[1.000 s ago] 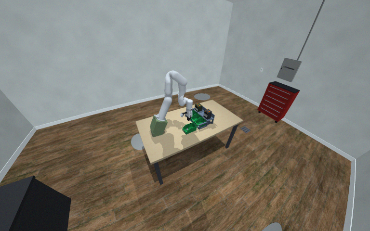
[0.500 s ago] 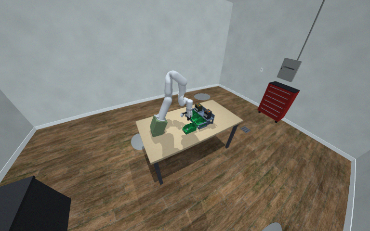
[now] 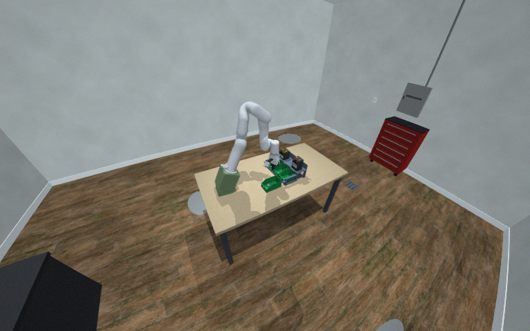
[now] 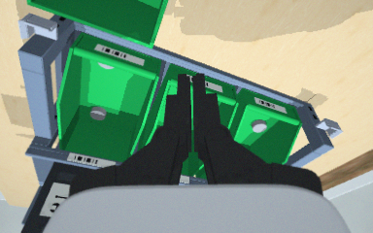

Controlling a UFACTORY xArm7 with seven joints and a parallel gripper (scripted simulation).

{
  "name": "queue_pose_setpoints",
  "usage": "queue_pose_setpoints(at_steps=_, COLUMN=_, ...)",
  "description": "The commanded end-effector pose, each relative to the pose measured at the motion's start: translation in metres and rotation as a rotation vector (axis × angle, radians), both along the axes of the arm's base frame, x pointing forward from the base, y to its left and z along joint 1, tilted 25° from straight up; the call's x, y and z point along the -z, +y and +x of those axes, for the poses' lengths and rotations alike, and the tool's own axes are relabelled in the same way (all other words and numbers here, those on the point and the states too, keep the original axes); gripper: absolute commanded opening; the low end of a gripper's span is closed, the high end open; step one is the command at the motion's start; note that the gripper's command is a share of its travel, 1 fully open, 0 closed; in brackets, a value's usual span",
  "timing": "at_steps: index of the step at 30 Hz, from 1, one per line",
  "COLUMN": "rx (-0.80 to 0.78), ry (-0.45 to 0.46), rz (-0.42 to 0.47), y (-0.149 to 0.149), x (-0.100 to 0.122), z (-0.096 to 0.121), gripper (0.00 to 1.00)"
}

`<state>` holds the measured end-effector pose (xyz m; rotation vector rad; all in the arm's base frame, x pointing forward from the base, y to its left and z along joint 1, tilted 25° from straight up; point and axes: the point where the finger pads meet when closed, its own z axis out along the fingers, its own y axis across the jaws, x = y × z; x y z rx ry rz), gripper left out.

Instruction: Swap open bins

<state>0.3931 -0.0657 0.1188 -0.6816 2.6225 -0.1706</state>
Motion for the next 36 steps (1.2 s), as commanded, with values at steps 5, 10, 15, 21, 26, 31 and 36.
queue_pose_setpoints(at_steps=5, rx=-0.453, ry=0.011, rz=-0.211, y=0.047, x=-0.006, z=0.069, gripper=0.00)
queue_pose_setpoints(at_steps=10, rx=-0.736, ry=0.003, rz=-0.336, y=0.057, x=-0.008, z=0.079, gripper=0.00)
queue_pose_setpoints(at_steps=15, rx=-0.948, ry=0.022, rz=-0.445, y=0.057, x=-0.008, z=0.079, gripper=0.95)
queue_pose_setpoints(at_steps=21, rx=-1.017, ry=0.033, rz=-0.483, y=0.057, x=-0.008, z=0.079, gripper=0.95)
queue_pose_setpoints(at_steps=26, rx=-1.017, ry=0.033, rz=-0.483, y=0.057, x=-0.008, z=0.079, gripper=0.95)
queue_pose_setpoints(at_steps=31, rx=-1.017, ry=0.033, rz=-0.483, y=0.057, x=-0.008, z=0.079, gripper=0.95)
queue_pose_setpoints(at_steps=36, rx=-1.017, ry=0.033, rz=-0.483, y=0.057, x=-0.008, z=0.079, gripper=0.95)
